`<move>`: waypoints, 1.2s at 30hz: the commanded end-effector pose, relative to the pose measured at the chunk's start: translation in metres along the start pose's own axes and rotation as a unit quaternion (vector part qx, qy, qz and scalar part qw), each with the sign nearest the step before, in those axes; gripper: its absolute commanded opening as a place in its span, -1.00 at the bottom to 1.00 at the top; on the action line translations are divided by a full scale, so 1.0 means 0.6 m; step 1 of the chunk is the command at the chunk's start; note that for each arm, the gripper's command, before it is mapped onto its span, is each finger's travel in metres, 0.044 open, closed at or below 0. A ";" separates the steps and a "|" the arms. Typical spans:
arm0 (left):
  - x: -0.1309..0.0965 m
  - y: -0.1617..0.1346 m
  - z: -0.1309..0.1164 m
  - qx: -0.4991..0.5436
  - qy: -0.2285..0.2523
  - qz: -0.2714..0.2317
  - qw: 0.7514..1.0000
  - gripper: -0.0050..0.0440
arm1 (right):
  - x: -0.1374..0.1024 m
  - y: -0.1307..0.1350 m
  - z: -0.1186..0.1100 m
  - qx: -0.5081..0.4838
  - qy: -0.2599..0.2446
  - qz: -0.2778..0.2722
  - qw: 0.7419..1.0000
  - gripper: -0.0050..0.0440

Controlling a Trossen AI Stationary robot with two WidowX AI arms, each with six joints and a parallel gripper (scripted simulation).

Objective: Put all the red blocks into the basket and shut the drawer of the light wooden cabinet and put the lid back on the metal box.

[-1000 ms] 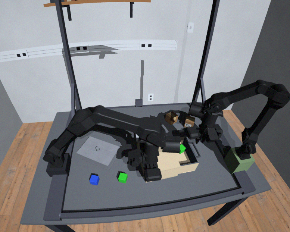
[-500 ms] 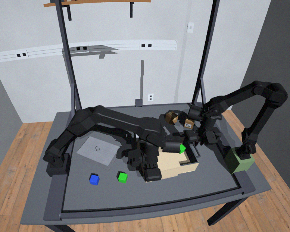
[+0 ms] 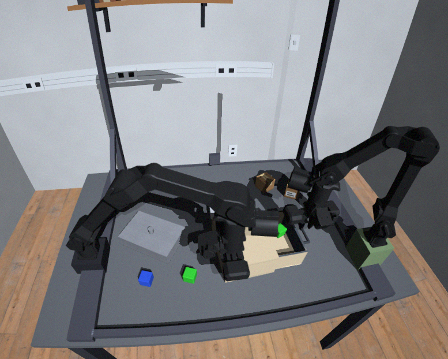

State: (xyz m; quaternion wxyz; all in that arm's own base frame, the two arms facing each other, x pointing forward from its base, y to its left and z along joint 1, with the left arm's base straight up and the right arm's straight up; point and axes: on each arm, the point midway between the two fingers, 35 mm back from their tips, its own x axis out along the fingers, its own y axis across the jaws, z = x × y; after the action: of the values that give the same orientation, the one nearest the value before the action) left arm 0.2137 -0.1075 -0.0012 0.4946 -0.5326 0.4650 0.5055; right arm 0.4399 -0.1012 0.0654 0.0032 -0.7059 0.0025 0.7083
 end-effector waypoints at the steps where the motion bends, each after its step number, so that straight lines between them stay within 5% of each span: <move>1: 0.003 -0.007 0.000 -0.002 0.002 -0.008 1.000 -0.21 | 0.063 0.001 0.015 0.004 -0.045 -0.007 0.999 -1.00; 16: 0.030 -0.007 0.000 -0.002 0.003 -0.009 1.000 -0.21 | 0.063 0.001 0.015 0.004 -0.045 -0.007 0.999 -1.00; 17: 0.028 -0.011 -0.003 -0.002 0.004 -0.012 1.000 -0.80 | 0.063 0.001 0.015 0.004 -0.045 -0.007 0.999 -1.00; 36: 0.026 -0.013 -0.004 -0.002 0.006 -0.014 1.000 -0.81 | 0.062 -0.002 0.015 0.002 -0.047 -0.010 0.999 -1.00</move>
State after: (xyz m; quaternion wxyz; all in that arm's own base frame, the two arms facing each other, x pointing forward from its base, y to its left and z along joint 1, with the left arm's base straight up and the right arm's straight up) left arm 0.2157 -0.1077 -0.0206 0.4952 -0.5340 0.4641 0.5042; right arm 0.4399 -0.1012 0.0654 0.0032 -0.7059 0.0025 0.7083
